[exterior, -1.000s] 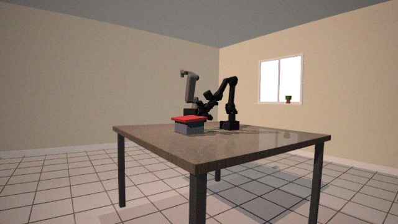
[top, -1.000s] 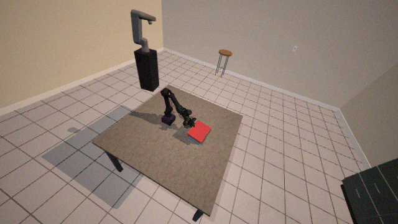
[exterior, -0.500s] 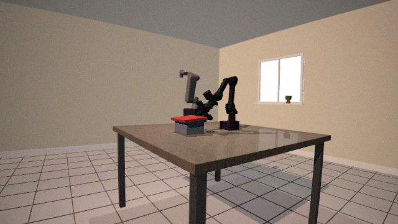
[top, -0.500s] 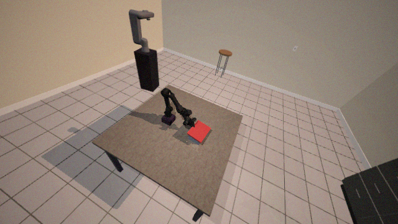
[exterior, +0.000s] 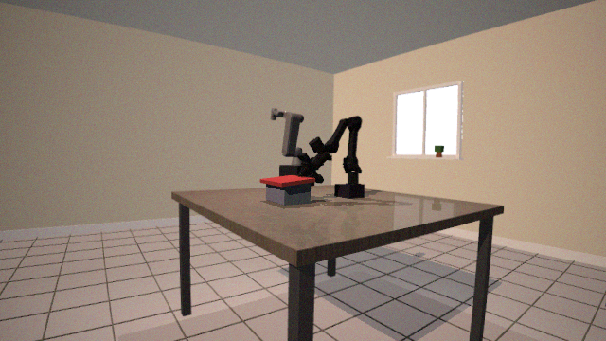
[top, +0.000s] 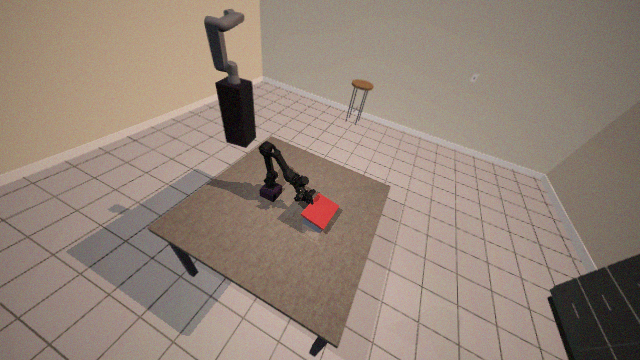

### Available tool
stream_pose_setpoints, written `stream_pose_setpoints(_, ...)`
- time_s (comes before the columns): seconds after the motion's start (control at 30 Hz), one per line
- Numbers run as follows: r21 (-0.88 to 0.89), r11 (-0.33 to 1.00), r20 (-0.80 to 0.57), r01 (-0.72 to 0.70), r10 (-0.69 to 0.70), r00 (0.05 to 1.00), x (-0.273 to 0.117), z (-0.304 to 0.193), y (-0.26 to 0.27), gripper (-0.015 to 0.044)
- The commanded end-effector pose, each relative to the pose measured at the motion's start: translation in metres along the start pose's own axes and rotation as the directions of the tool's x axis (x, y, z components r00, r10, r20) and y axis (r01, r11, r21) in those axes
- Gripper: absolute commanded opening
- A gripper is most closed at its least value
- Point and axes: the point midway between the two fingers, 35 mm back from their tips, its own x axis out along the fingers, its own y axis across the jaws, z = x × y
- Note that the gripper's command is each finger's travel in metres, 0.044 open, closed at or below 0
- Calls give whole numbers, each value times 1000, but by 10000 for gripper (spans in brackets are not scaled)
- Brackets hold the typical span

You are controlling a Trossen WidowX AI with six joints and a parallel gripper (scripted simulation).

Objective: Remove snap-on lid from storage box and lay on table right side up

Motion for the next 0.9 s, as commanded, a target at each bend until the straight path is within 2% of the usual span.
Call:
stream_pose_setpoints(0.0, -1, 1000, -1, -1, 1, 1000, 1, 0, 1, 0)
stream_pose_setpoints(0.87, -1, 1000, -4, -7, 7, 1000, -14, 0, 20, 0)
